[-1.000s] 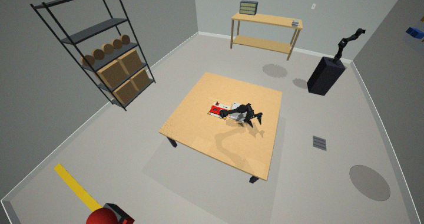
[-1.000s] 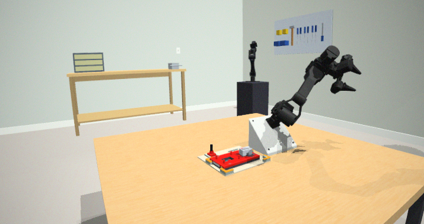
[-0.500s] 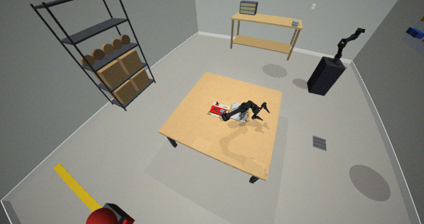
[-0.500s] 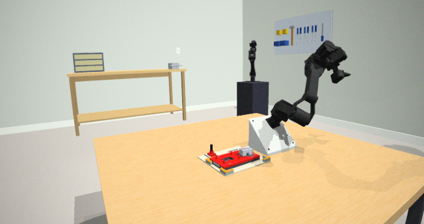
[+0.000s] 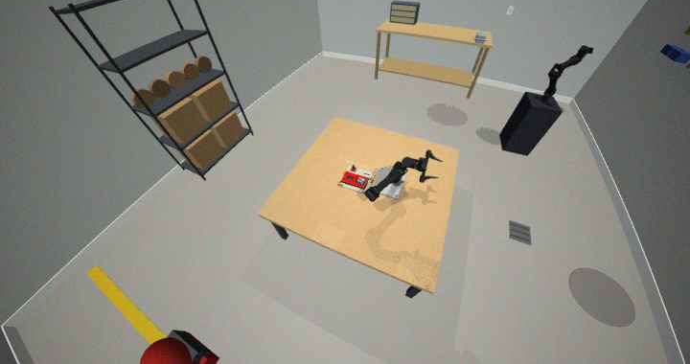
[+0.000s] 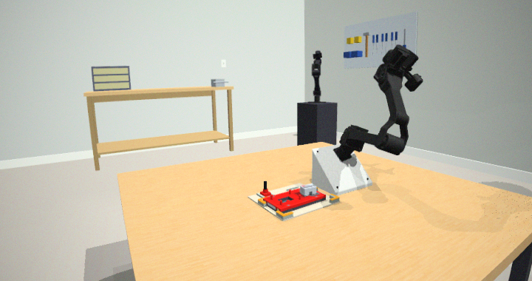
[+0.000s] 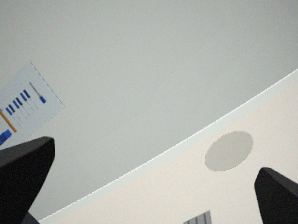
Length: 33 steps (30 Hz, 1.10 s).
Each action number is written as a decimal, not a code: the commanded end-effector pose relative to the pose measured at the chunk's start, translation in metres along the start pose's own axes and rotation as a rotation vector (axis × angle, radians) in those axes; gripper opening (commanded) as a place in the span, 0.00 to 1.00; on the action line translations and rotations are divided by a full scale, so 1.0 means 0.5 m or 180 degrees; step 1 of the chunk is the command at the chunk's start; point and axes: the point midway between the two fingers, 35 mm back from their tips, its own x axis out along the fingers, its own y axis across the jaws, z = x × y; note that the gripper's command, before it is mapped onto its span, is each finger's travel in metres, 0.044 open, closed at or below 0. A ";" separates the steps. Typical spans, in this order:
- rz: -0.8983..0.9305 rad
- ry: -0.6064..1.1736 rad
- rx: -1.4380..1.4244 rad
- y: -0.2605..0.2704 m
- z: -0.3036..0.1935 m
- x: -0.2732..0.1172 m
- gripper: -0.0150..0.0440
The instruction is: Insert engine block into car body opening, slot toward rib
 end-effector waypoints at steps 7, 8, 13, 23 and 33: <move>0.0949 0.0269 -0.0440 0.141 -0.054 -0.040 1.00; 0.1025 0.0286 -0.0465 0.152 -0.058 -0.046 1.00; 0.1365 0.0363 -0.0582 0.197 -0.078 -0.076 1.00; 0.2279 0.0613 -0.1071 0.301 -0.145 -0.167 1.00; 0.3209 0.0862 -0.1596 0.373 -0.219 -0.289 1.00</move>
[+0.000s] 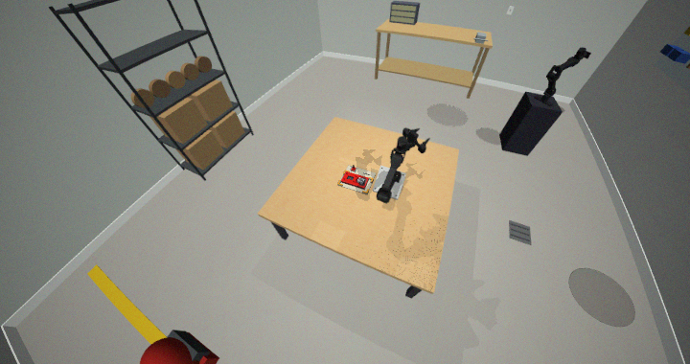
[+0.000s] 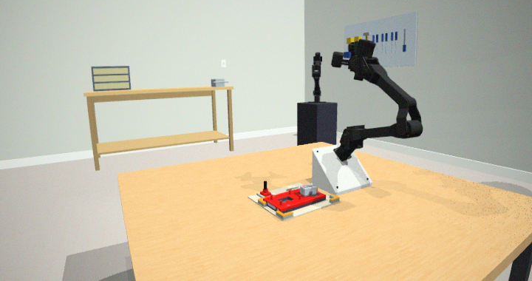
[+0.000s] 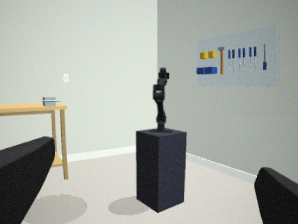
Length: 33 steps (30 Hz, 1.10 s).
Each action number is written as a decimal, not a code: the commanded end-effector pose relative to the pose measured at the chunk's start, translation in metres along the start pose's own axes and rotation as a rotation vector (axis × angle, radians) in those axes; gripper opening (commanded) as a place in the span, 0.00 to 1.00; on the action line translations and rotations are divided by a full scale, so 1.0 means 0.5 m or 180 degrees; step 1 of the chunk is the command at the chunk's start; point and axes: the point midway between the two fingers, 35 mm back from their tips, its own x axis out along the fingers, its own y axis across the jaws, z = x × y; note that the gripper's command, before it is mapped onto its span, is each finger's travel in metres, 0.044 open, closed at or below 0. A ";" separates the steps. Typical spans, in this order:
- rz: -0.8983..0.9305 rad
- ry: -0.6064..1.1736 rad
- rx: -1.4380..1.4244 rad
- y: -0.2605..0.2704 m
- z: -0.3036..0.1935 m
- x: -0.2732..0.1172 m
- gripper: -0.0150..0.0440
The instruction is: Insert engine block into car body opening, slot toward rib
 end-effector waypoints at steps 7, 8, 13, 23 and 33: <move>0.0974 0.0262 -0.0603 0.158 -0.048 -0.021 1.00; 0.1065 0.0283 -0.0660 0.172 -0.054 -0.026 1.00; 0.1514 0.0419 -0.0931 0.240 -0.086 -0.053 1.00; 0.2399 0.0757 -0.1467 0.359 -0.164 -0.134 1.00; 0.3248 0.1136 -0.2022 0.442 -0.252 -0.245 1.00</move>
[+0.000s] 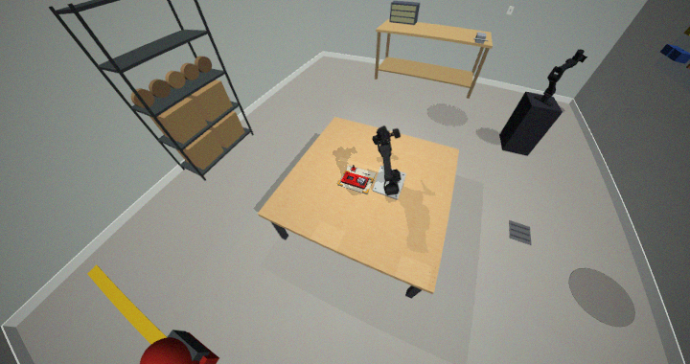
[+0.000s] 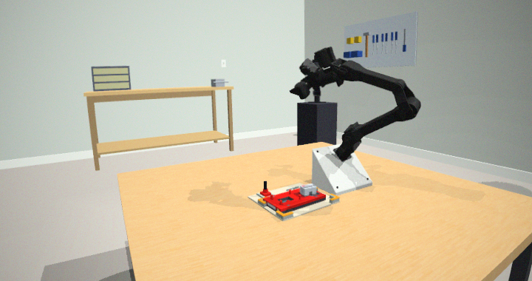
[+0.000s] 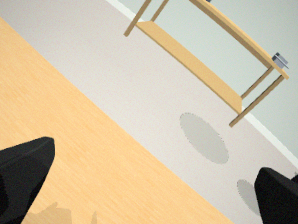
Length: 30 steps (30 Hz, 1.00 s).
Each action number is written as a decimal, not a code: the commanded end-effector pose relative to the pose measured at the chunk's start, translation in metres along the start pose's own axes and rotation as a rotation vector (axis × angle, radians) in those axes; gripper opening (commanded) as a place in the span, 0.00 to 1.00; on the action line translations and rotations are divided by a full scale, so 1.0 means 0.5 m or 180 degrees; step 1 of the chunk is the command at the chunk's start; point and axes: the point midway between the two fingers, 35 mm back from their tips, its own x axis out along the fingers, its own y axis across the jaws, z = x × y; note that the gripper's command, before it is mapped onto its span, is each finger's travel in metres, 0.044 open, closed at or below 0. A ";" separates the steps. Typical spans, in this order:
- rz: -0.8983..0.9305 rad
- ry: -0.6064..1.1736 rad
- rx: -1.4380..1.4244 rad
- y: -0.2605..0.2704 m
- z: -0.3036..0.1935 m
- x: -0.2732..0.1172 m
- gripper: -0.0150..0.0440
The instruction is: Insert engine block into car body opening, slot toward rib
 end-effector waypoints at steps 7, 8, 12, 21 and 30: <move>0.0905 0.0461 -0.0560 0.166 -0.046 0.013 1.00; 0.0987 0.0512 -0.0607 0.182 -0.053 0.012 1.00; 0.1308 0.0727 -0.0792 0.243 -0.082 0.004 1.00; 0.1995 0.1267 -0.1204 0.362 -0.161 -0.035 1.00; 0.2613 0.1885 -0.1578 0.454 -0.250 -0.096 1.00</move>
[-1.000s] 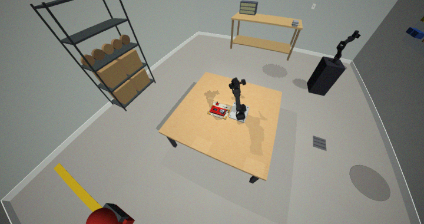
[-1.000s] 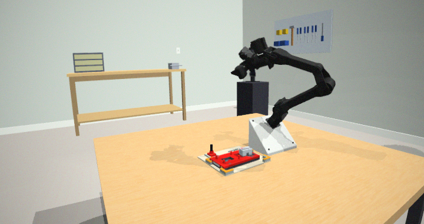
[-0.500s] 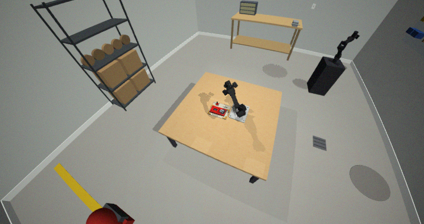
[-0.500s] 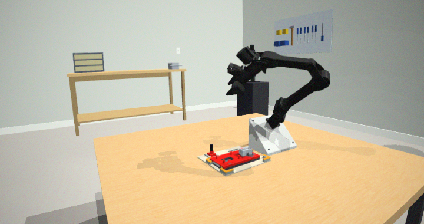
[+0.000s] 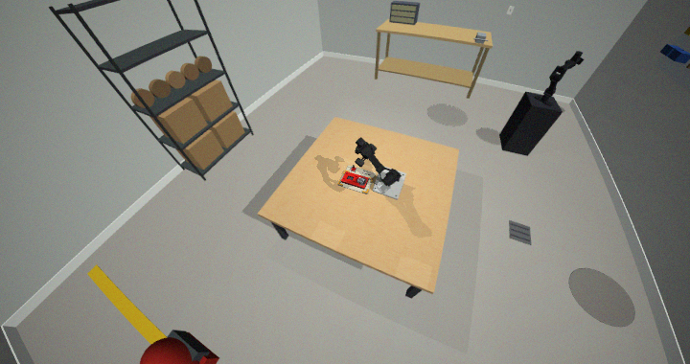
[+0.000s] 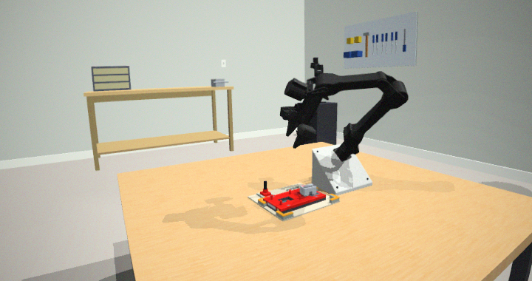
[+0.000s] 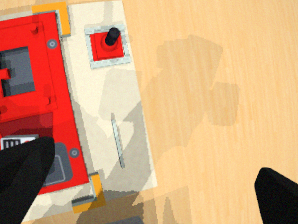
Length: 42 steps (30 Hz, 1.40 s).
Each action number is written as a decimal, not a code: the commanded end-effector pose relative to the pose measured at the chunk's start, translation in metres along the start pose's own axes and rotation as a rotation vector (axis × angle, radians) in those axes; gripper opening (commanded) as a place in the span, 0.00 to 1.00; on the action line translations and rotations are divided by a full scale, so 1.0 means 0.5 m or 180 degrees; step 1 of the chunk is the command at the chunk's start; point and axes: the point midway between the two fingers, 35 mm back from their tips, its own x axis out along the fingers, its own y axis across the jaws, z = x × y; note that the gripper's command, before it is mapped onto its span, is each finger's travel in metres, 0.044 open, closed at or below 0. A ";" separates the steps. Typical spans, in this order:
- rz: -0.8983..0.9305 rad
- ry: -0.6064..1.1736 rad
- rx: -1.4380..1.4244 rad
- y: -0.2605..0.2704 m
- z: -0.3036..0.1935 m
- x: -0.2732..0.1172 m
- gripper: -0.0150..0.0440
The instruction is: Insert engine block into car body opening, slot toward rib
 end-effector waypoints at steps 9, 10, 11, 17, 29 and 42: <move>0.0865 0.0898 -0.0330 0.157 -0.075 0.062 1.00; 0.0927 0.0973 -0.0346 0.166 -0.083 0.065 1.00; 0.0987 0.1045 -0.0361 0.175 -0.091 0.068 1.00; 0.1069 0.1144 -0.0380 0.188 -0.102 0.072 1.00; 0.1073 0.1143 -0.0380 0.210 -0.126 0.137 1.00; 0.1075 0.1142 -0.0380 0.224 -0.137 0.175 1.00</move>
